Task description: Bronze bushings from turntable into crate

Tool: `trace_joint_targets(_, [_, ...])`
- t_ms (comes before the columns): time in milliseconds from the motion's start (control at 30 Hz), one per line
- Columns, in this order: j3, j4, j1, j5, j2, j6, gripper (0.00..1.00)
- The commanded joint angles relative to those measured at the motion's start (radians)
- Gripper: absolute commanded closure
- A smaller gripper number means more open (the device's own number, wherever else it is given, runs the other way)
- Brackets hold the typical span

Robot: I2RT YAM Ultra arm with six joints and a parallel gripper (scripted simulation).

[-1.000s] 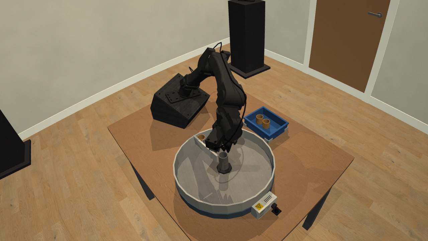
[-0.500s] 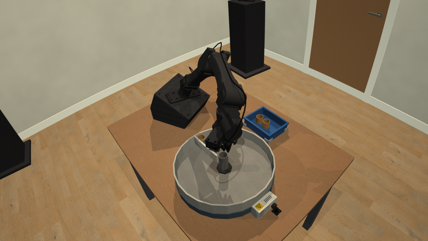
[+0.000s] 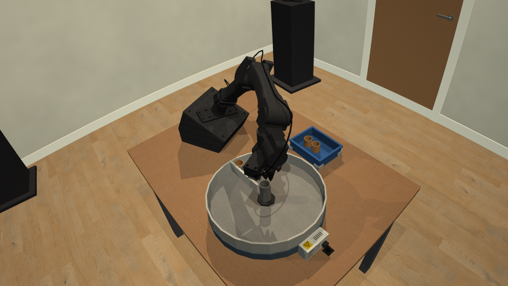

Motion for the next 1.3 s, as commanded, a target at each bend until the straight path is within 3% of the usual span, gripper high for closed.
trace_joint_targets(0, [0.039,-0.011,-0.019,-0.006,-0.012,-0.009,0.84])
trace_joint_targets(1067, [0.039,-0.009,-0.019,-0.006,-0.016,-0.010,0.87])
trace_joint_targets(1267, [0.000,0.018,-0.020,-0.007,-0.039,-0.021,0.87])
